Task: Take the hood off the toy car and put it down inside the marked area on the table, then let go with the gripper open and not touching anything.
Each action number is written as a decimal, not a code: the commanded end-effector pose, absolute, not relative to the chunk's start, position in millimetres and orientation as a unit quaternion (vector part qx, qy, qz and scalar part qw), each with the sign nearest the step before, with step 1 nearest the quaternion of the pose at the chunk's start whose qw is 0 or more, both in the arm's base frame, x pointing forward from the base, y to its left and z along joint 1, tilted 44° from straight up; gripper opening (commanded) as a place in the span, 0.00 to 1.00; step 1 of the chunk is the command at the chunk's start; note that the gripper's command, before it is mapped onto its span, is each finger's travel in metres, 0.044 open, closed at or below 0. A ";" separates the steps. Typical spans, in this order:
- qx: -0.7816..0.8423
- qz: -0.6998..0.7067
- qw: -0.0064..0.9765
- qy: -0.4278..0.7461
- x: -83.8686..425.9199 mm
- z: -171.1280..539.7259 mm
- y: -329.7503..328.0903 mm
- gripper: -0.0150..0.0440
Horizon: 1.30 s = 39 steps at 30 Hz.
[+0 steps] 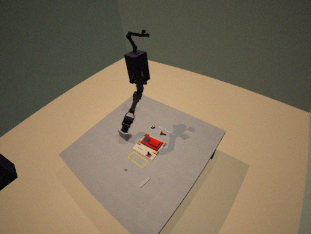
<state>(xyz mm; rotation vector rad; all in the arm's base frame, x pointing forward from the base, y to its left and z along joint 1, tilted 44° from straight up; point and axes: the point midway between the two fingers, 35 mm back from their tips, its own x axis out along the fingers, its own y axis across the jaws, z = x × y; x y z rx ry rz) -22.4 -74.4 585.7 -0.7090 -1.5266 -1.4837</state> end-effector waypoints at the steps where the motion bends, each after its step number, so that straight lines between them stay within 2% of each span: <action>1: -0.288 -0.598 0.430 -0.612 -23.6 585.7 -73.1 1.00; 12: -0.403 -0.703 0.154 -0.565 -94.0 576.4 35.0 1.00; 20: -0.433 -0.733 -0.078 -0.519 -103.4 548.5 138.6 1.00; 26: -0.428 -0.724 -0.244 -0.482 -79.1 516.5 210.7 1.00; 31: -0.413 -0.696 -0.370 -0.457 -40.2 485.4 260.3 1.00; 39: -0.391 -0.628 -0.512 -0.437 33.5 442.0 304.3 1.00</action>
